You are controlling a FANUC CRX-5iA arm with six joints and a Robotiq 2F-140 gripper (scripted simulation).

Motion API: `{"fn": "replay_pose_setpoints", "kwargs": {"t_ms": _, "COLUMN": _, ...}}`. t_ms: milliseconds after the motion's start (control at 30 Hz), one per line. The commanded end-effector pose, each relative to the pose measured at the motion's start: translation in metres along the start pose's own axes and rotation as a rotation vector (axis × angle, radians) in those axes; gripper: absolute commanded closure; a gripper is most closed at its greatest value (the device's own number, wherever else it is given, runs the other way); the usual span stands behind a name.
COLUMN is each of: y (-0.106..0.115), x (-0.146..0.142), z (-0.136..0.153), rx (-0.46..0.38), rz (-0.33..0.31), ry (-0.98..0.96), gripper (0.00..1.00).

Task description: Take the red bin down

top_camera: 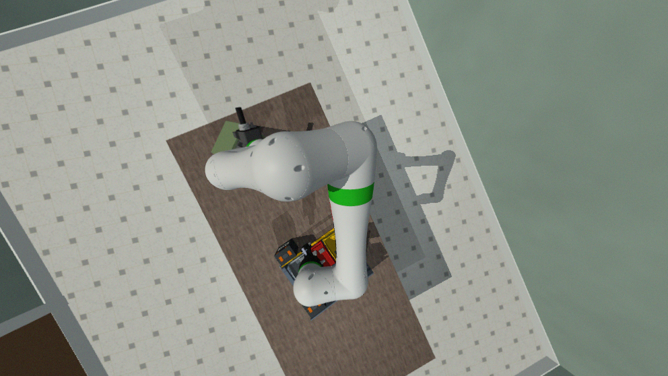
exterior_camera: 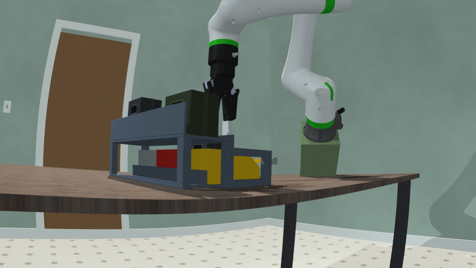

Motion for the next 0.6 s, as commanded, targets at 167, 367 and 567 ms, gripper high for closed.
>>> {"fn": "replay_pose_setpoints", "kwargs": {"t_ms": 167, "y": -0.045, "x": 0.000, "z": 0.000, "rx": 0.000, "rz": 0.000, "ry": 0.000, "gripper": 0.72}}
{"fn": "replay_pose_setpoints", "kwargs": {"t_ms": 367, "y": -0.045, "x": 0.000, "z": 0.000, "rx": 0.000, "rz": 0.000, "ry": 0.000, "gripper": 0.72}}
{"fn": "replay_pose_setpoints", "kwargs": {"t_ms": 567, "y": -0.043, "x": 0.000, "z": 0.000, "rx": 0.000, "rz": 0.000, "ry": 0.000, "gripper": 0.72}}
Point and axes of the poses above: the point where the finger pads meet when closed, its own y axis back along the fingers, its own x axis across the jaws, z = x × y, the point moved 2 cm from there along y, back along the fingers, and after that the axes turned 8 degrees about y, right-handed, at the moved point
